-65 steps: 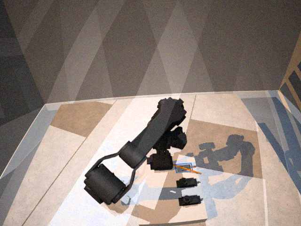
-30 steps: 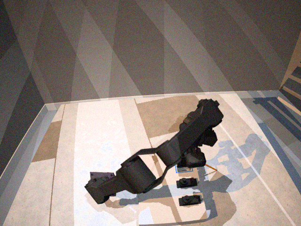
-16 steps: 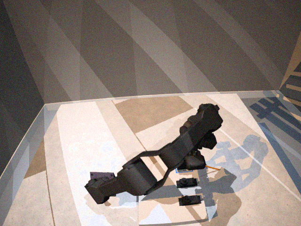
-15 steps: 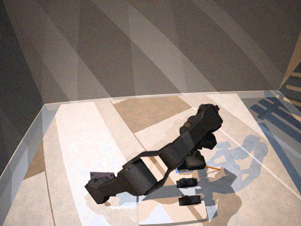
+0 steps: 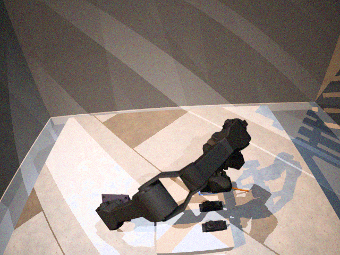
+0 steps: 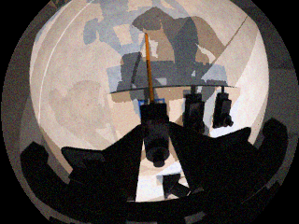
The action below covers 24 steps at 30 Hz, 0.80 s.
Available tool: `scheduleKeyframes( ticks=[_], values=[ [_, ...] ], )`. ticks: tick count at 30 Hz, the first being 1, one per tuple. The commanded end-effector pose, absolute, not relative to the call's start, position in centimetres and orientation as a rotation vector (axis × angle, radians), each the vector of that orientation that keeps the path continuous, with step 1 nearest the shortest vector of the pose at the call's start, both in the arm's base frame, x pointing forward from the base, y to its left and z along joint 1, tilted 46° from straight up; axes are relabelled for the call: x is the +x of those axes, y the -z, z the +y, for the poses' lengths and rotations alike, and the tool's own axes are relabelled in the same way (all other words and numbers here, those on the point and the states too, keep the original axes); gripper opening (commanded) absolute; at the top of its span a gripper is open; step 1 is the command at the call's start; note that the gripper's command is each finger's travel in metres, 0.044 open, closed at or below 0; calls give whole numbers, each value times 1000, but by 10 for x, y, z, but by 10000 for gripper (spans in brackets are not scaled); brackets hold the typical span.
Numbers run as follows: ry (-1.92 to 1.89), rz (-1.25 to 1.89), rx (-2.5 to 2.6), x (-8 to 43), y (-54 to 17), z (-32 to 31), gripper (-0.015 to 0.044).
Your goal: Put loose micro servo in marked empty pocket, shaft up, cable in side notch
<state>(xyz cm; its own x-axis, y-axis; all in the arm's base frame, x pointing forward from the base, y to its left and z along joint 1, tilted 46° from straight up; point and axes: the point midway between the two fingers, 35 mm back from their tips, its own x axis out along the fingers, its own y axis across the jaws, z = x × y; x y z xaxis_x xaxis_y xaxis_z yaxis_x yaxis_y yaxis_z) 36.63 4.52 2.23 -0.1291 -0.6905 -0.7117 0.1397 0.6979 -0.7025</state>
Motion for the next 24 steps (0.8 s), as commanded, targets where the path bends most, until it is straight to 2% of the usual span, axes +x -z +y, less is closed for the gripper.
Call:
scheduleKeyframes(
  ticks=[1, 24],
  values=[
    [756, 1545, -472, 366, -20, 43, 0],
    [757, 1545, -473, 363, -5, 28, 0]
  ],
)
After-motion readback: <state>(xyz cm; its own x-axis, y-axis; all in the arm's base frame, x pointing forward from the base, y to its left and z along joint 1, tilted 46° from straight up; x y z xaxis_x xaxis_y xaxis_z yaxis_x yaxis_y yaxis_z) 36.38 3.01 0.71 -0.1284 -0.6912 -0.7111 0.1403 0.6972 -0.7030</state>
